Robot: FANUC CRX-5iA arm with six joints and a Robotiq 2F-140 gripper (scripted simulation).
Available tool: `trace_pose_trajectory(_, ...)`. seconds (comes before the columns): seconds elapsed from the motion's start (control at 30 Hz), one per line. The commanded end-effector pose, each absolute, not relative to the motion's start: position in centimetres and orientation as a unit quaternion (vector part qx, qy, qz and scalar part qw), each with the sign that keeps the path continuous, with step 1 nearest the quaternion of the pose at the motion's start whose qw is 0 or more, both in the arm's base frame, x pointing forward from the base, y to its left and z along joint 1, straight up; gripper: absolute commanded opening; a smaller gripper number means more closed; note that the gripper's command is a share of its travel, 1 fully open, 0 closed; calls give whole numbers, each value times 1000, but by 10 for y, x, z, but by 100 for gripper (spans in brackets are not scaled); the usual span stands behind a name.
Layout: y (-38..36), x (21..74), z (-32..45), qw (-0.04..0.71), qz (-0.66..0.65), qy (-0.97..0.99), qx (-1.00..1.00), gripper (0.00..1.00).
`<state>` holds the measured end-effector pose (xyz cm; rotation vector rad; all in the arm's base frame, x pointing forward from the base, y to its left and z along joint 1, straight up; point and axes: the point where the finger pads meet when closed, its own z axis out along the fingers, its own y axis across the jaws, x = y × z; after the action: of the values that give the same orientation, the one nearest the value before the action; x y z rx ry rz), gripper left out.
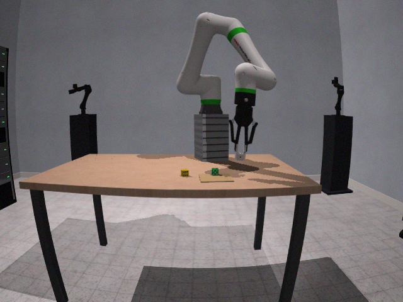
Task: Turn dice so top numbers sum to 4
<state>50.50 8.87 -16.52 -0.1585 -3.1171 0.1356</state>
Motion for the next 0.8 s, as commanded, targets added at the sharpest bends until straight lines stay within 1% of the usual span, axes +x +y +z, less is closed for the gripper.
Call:
trace_pose_trajectory(0.0, 68, 500, -167, 21, 72, -997, 30, 16)
trace_pose_trajectory(0.13, 51, 496, -168, 34, 97, -990, 101, 16)
trace_pose_trajectory(0.2, 51, 496, -168, 34, 97, -990, 101, 16)
trace_pose_trajectory(0.27, 36, 493, -168, 48, 118, -978, 163, 16)
trace_pose_trajectory(0.7, -10, 488, -165, 108, 178, -906, 369, 16)
trace_pose_trajectory(0.77, -10, 488, -165, 108, 178, -906, 369, 16)
